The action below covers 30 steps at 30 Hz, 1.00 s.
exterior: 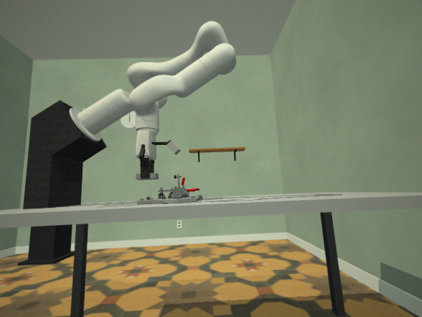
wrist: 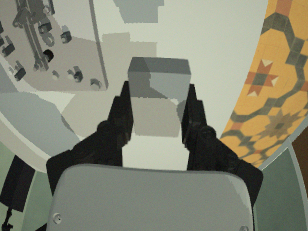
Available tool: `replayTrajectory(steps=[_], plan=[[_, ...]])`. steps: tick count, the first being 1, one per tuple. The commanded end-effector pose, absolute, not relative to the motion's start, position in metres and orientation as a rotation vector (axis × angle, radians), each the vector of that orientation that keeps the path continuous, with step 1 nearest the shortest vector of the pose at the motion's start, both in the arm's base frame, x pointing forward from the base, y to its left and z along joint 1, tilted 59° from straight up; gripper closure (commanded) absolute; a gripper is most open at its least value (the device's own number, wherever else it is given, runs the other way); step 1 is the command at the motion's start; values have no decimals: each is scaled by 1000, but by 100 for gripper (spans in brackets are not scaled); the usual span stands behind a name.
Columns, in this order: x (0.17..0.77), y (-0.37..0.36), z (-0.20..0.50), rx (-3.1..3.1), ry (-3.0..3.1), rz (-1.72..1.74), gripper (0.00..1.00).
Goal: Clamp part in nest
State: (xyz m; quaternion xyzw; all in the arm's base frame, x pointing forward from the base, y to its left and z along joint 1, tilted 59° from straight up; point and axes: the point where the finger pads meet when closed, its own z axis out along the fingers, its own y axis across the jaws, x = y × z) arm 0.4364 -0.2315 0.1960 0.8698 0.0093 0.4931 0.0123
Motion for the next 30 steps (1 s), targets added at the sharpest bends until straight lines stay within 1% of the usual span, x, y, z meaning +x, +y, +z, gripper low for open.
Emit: replayTrajectory(steps=[1,22,30], plan=[[436,-232,196,2711,28,1537,100],[436,-231,196,2711,28,1537,100],[437,-212,195,2711,28,1537,100]])
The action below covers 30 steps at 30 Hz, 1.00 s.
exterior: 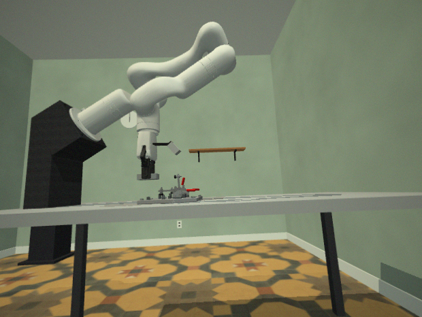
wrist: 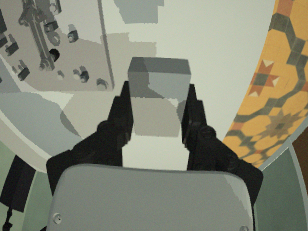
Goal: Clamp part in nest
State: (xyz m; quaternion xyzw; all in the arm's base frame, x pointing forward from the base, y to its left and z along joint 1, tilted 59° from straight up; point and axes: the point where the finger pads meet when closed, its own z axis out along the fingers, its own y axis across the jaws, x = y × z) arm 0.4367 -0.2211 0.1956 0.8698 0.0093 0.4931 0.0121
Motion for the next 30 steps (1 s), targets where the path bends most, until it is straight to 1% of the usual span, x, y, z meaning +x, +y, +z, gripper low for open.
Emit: replayTrajectory(steps=[1,6,8,23,25,30], plan=[[437,-208,195,2711,28,1537,100],[438,-179,194,2711,28,1537,100],[438,-179,194,2711,28,1537,100],[442,-65,189,2711,28,1537,100],[442,-65,189,2711,28,1537,100],[443,-32,187,2711,28,1537,100]])
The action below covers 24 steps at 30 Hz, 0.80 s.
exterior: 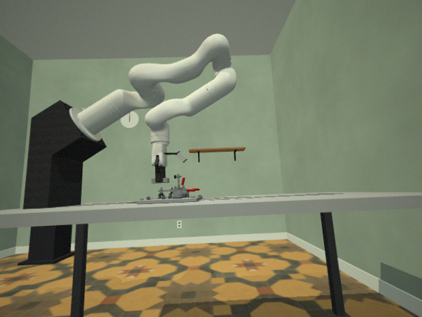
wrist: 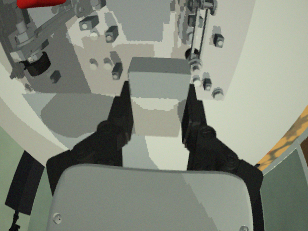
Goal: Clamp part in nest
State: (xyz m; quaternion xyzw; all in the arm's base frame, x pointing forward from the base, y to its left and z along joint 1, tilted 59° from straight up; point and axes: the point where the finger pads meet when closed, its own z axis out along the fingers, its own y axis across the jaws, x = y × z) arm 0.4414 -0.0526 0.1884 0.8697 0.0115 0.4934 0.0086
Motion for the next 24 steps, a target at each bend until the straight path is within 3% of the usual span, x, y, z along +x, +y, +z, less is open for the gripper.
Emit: replayTrajectory(steps=[1,24], plan=[[443,-25,187,2711,28,1537,100],[445,28,185,2711,28,1537,100]])
